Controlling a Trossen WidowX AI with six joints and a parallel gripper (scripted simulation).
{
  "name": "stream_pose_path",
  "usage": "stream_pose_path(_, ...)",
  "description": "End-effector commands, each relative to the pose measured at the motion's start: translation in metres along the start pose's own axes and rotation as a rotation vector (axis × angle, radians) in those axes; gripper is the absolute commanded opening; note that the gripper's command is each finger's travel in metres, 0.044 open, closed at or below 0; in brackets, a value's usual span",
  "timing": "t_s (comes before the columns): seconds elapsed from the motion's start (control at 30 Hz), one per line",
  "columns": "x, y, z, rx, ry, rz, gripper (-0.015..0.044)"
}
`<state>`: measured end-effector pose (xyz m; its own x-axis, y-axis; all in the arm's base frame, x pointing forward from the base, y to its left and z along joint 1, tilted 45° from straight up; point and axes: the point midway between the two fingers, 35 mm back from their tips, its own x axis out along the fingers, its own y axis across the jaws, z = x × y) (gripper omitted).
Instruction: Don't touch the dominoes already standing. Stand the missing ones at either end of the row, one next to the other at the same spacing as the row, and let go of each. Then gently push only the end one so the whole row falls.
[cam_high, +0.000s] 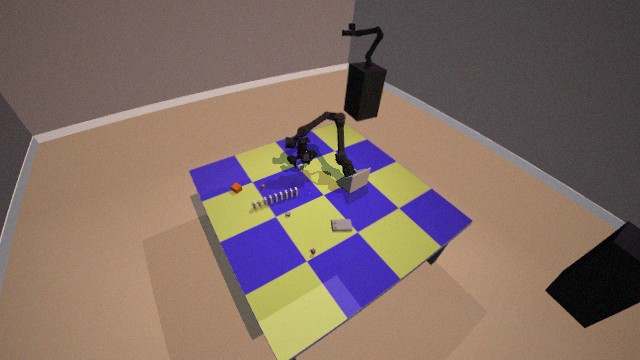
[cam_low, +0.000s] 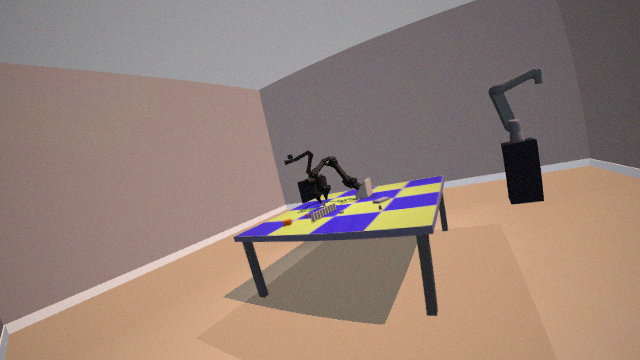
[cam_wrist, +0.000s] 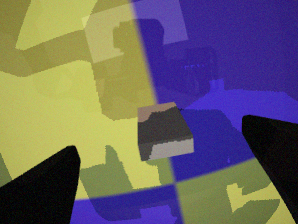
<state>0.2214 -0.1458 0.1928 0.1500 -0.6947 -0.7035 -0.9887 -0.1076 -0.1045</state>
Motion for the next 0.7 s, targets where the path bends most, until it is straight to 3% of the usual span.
stream_pose_path(0.0,0.004,-0.001,0.0,-0.001,-0.001,-0.01,0.044)
stream_pose_path(0.37,0.018,-0.001,0.0,-0.001,0.0,-0.01,0.044)
stream_pose_path(0.67,0.018,-0.001,0.0,-0.001,0.0,-0.01,0.0204)
